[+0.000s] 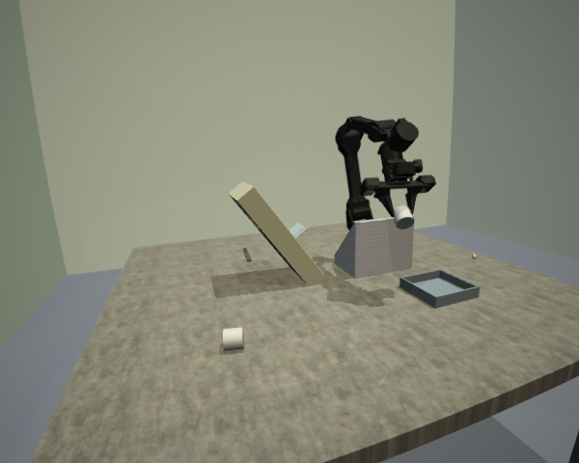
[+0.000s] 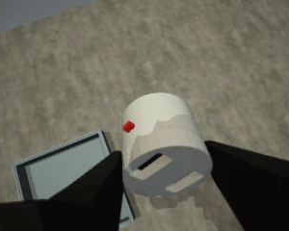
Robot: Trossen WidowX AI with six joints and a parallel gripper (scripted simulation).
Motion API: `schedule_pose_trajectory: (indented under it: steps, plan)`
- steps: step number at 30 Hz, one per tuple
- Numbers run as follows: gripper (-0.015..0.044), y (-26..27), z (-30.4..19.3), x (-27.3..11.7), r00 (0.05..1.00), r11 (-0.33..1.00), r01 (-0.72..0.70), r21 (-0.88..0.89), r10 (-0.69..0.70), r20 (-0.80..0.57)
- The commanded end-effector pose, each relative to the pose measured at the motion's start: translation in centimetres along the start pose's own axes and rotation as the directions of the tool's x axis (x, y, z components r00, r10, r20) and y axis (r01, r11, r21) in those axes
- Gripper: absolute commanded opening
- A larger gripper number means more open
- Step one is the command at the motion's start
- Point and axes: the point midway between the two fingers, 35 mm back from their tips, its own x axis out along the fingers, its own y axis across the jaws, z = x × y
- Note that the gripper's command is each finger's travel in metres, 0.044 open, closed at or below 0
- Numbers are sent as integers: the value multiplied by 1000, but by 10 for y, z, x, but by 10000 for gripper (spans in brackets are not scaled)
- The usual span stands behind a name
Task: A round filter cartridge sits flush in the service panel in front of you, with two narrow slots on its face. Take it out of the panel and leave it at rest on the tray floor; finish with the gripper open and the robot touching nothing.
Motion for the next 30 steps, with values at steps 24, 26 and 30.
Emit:
schedule_pose_trajectory:
  steps: [24, 26, 30]
  plan:
    - [0, 117, -89, 83, 969, 881, -244, -405, 237, -68]
    - [0, 118, -93, 92, 969, 881, -244, -405, 237, -68]
    - [0, 118, -105, 113, 969, 881, -244, -405, 237, -68]
